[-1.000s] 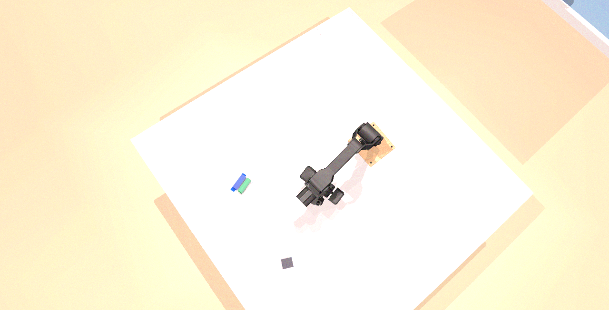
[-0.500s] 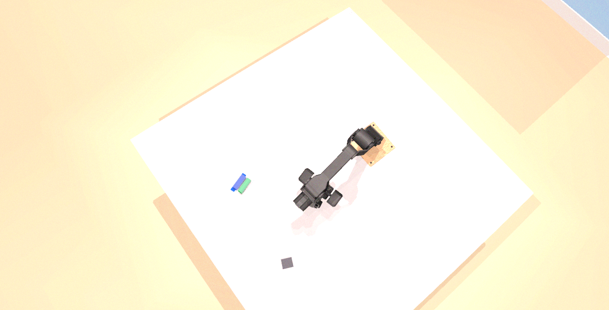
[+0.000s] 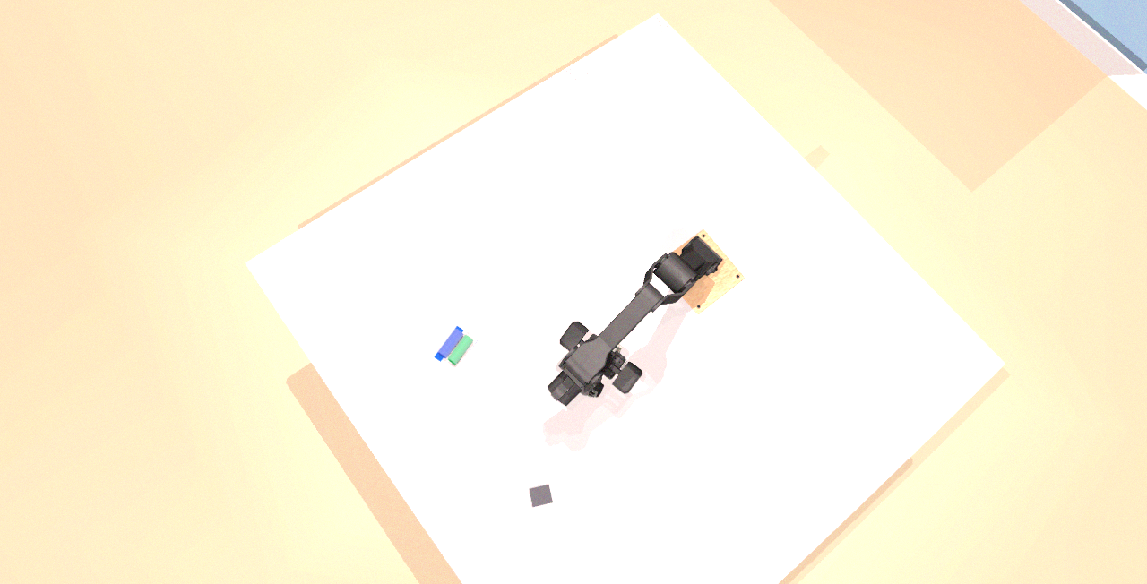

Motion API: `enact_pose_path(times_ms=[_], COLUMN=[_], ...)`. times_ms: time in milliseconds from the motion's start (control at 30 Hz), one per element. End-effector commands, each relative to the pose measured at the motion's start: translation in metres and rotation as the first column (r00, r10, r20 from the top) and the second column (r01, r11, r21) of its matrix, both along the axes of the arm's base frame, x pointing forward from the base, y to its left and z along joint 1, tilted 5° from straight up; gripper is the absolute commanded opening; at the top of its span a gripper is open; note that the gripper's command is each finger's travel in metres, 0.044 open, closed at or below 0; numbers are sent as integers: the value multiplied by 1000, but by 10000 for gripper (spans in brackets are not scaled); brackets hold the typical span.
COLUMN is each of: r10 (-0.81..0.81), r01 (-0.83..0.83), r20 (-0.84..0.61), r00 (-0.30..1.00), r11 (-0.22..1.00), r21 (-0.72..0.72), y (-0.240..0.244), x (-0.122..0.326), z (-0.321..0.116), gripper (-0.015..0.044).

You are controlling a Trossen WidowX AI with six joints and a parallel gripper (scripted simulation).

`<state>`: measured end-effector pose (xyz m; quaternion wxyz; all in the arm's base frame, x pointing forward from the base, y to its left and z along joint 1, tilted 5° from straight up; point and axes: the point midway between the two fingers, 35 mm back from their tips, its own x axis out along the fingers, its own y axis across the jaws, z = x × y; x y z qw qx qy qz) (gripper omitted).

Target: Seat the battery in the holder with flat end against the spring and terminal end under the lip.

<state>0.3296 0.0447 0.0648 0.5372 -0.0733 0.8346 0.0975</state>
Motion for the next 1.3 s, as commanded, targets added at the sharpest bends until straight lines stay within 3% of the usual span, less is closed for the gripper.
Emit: enact_pose_path(times_ms=[0, 1267], r10=[-2, -6], r01=[2, 6], r20=[-26, 46], r00=[1000, 999], r11=[1000, 1000], r21=[-11, 1], y=[0, 5], x=[2, 23], z=[-3, -3], gripper=[79, 79])
